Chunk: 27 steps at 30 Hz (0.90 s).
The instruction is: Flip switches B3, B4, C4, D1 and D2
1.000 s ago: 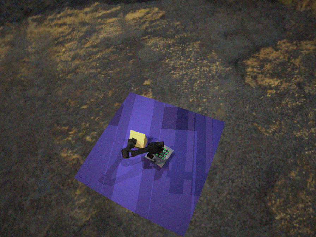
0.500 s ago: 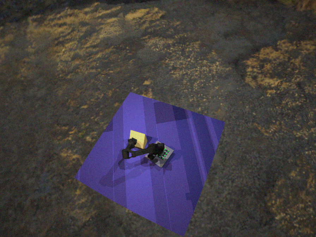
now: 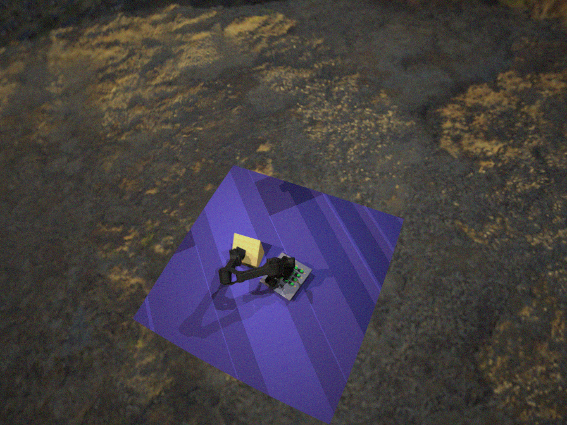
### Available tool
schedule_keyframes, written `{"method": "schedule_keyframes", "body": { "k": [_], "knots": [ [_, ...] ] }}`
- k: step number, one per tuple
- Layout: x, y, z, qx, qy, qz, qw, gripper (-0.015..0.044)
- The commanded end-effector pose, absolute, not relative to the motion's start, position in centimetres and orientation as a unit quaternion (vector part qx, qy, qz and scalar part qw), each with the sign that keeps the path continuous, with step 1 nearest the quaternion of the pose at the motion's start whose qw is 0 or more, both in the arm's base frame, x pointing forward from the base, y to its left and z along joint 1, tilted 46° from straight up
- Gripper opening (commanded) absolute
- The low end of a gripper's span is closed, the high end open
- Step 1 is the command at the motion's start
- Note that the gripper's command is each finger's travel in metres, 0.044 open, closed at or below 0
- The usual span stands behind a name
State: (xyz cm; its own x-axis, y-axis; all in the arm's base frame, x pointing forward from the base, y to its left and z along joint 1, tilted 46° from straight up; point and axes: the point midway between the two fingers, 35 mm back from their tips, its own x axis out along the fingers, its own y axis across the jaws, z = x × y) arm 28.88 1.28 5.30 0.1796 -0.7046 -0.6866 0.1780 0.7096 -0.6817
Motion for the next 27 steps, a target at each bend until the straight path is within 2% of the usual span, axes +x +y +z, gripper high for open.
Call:
{"method": "schedule_keyframes", "body": {
  "k": [1,27],
  "knots": [
    [28.93,1.25,5.3,-0.235,0.564,-0.301,0.732,0.0],
    [28.99,1.05,5.11,-0.235,0.564,-0.301,0.732,0.0]
  ]
}}
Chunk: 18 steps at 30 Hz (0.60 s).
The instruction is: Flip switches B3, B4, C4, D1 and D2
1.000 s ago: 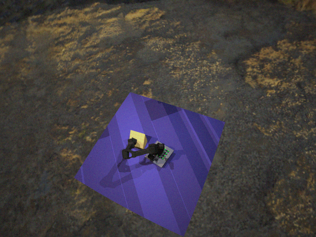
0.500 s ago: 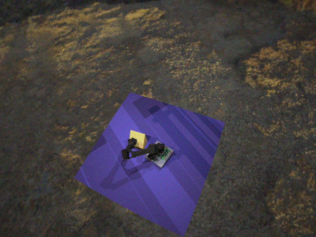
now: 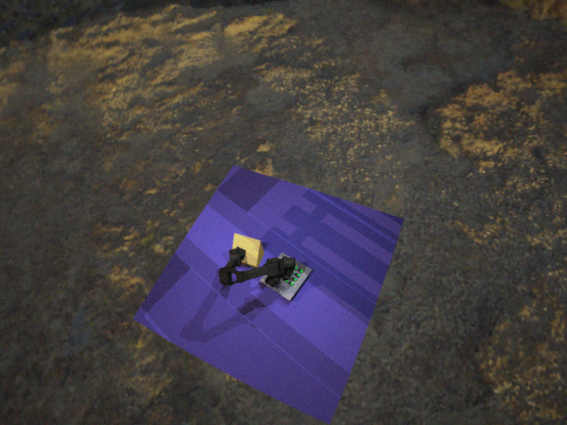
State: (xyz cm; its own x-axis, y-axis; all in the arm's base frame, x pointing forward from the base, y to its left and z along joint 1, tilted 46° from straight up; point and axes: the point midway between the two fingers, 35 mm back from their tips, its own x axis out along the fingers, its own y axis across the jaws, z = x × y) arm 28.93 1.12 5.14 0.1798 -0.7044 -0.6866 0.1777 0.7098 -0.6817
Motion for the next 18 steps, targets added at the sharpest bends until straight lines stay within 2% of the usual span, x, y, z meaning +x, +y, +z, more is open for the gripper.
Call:
{"method": "schedule_keyframes", "body": {
  "k": [1,18],
  "knots": [
    [28.99,1.04,5.1,-0.235,0.564,-0.301,0.732,0.0],
    [29.04,0.88,4.95,-0.235,0.564,-0.301,0.732,0.0]
  ]
}}
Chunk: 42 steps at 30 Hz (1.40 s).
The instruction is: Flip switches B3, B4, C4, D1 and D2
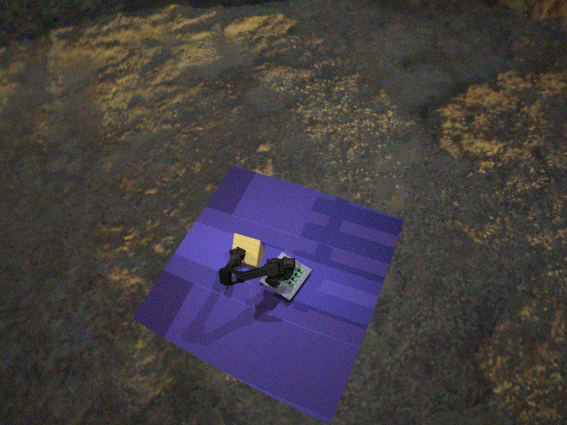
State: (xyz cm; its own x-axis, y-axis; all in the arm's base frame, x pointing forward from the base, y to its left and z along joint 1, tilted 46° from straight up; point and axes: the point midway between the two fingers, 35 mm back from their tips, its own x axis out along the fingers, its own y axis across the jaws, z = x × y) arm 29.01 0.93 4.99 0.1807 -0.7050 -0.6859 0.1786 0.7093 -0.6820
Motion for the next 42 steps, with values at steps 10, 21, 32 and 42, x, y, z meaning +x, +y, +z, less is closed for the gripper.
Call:
{"method": "schedule_keyframes", "body": {
  "k": [10,21,32,42],
  "knots": [
    [27.9,4.7,8.5,-0.238,0.557,-0.298,0.738,0.0],
    [24.9,10.8,3.1,-0.236,0.558,-0.294,0.74,0.0],
    [24.0,10.9,-0.1,-0.239,0.552,-0.294,0.743,0.0],
    [24.4,8.9,-1.9,-0.241,0.546,-0.293,0.747,0.0]
  ]
}}
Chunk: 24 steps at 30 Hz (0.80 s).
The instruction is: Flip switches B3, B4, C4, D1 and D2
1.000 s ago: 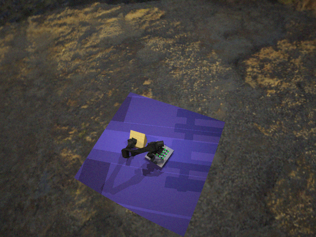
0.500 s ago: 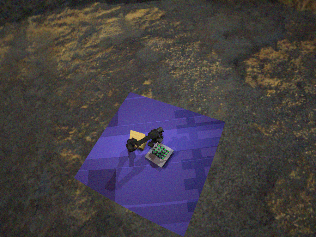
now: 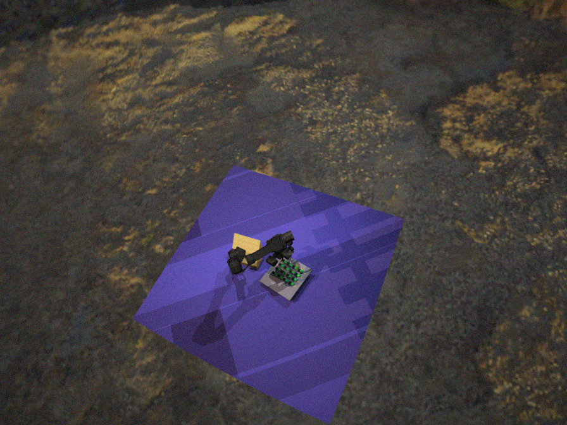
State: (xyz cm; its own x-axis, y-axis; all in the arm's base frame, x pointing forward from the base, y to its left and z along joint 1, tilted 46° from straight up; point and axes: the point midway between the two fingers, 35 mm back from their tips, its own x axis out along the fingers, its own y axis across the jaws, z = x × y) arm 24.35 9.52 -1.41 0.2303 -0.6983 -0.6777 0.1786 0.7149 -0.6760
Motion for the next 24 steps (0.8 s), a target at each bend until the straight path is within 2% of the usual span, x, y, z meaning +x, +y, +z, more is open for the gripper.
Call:
{"method": "schedule_keyframes", "body": {
  "k": [1,24],
  "knots": [
    [24.43,8.9,-1.92,-0.241,0.546,-0.293,0.747,0.0],
    [24.73,7.93,-2.86,-0.241,0.546,-0.293,0.747,0.0]
  ]
}}
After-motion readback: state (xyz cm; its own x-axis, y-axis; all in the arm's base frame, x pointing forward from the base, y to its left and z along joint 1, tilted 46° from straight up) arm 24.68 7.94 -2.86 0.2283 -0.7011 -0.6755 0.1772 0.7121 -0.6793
